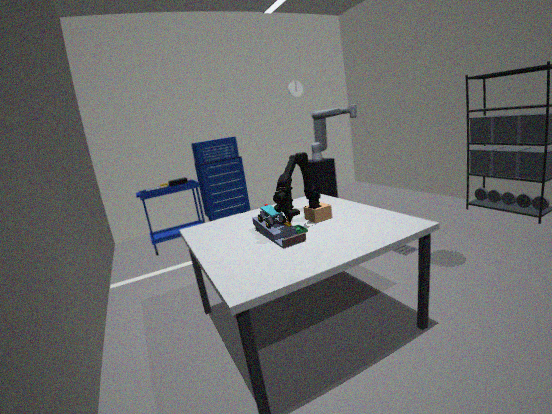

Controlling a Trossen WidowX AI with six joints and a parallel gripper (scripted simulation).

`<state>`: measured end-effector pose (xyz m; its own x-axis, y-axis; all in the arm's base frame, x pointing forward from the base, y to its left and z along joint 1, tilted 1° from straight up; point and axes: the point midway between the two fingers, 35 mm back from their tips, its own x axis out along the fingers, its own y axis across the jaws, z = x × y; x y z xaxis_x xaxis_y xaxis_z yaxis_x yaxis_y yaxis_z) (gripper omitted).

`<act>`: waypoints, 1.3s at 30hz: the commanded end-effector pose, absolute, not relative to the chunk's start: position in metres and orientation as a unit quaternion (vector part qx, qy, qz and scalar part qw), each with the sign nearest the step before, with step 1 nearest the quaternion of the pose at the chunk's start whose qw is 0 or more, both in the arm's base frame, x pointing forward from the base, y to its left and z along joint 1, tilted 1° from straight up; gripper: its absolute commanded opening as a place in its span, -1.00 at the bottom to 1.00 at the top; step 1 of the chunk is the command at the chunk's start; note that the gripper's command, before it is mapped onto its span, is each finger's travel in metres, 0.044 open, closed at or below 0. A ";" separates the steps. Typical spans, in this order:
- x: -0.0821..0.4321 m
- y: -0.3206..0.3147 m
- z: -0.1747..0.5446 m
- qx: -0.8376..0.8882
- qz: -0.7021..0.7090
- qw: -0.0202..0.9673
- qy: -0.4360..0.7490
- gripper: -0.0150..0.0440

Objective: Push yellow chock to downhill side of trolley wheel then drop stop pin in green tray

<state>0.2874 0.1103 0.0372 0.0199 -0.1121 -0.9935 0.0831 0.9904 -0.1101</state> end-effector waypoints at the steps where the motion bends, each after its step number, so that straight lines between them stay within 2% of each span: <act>1: 0.287 0.110 0.037 -0.011 -0.069 0.714 0.697 -0.49; 6: 0.287 0.110 0.037 -0.011 -0.069 0.714 0.697 -0.49; 13: 0.287 0.110 0.037 -0.011 -0.069 0.714 0.697 0.13; 14: 0.287 0.110 0.037 -0.011 -0.069 0.714 0.697 0.15; 38: 0.286 0.118 0.097 -0.012 -0.071 0.715 0.695 0.15; 39: 0.286 0.118 0.089 -0.013 -0.070 0.712 0.698 0.24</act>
<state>0.2860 0.1179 0.0905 0.0164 -0.1162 -0.9931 0.0818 0.9901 -0.1145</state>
